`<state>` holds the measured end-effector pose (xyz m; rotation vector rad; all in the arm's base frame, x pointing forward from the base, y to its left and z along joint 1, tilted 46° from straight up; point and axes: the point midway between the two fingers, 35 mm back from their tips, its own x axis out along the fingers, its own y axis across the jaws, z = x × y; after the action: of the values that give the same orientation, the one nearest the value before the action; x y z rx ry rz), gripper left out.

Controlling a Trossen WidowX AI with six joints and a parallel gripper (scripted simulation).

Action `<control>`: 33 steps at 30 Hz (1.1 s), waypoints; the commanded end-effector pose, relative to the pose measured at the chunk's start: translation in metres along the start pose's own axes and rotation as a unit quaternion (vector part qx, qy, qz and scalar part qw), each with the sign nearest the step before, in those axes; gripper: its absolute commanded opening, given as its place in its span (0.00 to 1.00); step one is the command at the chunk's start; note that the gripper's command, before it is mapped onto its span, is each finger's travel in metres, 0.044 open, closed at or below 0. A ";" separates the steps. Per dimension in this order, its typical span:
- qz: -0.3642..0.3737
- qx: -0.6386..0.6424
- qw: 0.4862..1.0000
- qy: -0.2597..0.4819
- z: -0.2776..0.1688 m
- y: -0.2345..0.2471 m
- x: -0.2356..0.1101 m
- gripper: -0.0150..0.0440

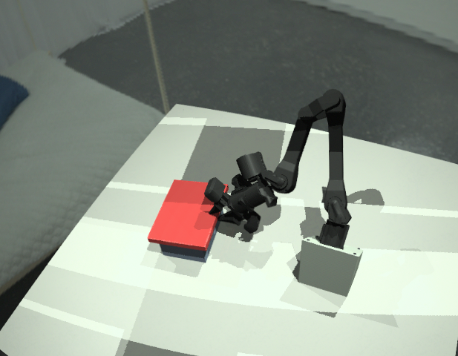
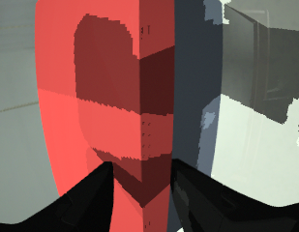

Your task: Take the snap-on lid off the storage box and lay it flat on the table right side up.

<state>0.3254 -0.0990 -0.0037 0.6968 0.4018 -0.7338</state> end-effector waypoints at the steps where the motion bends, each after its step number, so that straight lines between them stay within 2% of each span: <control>1: 0.003 0.001 1.000 -0.001 0.000 0.003 -0.002 0.25; 33: 0.003 0.001 1.000 -0.001 -0.001 0.008 -0.006 0.25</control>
<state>0.3263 -0.0923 0.0017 0.6982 0.3999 -0.7275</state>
